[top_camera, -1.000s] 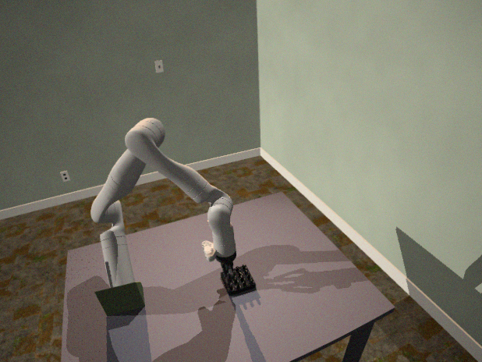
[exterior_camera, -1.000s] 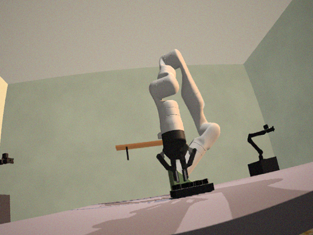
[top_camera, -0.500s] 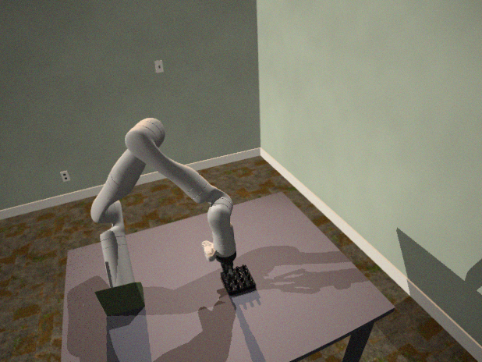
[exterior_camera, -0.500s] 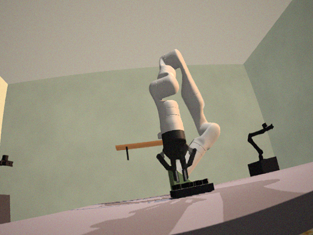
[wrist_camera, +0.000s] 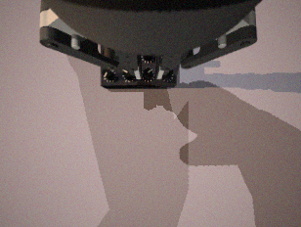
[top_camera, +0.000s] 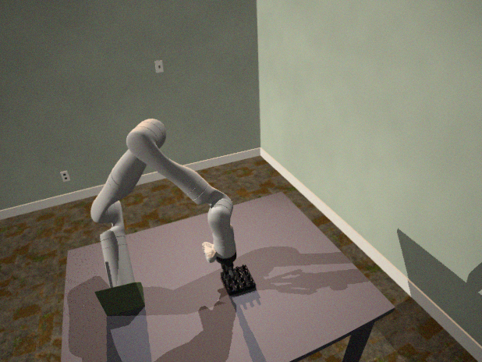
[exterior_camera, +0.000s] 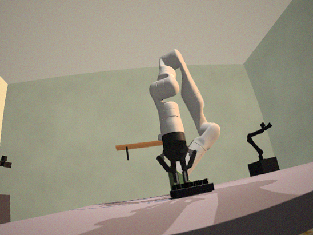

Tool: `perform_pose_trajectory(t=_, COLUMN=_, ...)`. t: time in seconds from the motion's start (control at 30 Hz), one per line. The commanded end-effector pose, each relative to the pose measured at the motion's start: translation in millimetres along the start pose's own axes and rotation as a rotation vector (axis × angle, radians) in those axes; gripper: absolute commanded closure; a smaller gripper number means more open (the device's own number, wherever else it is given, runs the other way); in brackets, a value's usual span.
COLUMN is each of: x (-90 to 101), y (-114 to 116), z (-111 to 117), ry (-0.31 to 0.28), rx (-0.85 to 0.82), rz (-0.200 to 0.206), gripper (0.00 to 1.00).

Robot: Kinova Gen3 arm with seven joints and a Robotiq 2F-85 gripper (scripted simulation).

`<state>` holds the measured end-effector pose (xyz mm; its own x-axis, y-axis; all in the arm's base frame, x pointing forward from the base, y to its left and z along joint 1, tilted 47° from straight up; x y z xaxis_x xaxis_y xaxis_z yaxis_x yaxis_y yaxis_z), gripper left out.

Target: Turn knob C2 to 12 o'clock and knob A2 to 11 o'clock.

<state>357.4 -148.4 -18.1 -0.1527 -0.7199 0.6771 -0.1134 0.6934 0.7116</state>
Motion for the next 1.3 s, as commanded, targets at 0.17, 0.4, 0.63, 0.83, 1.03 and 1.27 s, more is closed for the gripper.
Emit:
perform_pose_trajectory(t=0.17, x=-6.0, y=0.2, z=0.0, ry=0.001, rx=0.0, rz=-0.001, gripper=0.81)
perform_pose_trajectory(t=0.4, x=-7.6, y=0.3, z=0.0, ry=0.001, rx=0.0, rz=-0.001, gripper=0.81)
perform_pose_trajectory(t=0.63, x=-7.8, y=0.3, z=0.0, ry=0.001, rx=0.0, rz=-0.001, gripper=0.81)
perform_pose_trajectory(t=0.83, x=-7.8, y=0.3, z=0.0, ry=0.001, rx=0.0, rz=-0.001, gripper=0.81)
perform_pose_trajectory(t=1.03, x=-7.8, y=0.3, z=0.0, ry=0.001, rx=0.0, rz=-0.001, gripper=0.81)
perform_pose_trajectory(t=1.27, x=-7.8, y=0.3, z=0.0, ry=0.001, rx=0.0, rz=-0.001, gripper=0.81)
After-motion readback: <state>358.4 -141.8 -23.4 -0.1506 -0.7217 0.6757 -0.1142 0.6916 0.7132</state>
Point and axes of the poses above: the point where the finger pads meet when closed, its own x axis back along the fingers, its own y axis across the jaws, z = x × y, the point moved 8 cm from there along x, back along the fingers, and after that the axes turned 14 degrees about x, right-handed, at the moved point
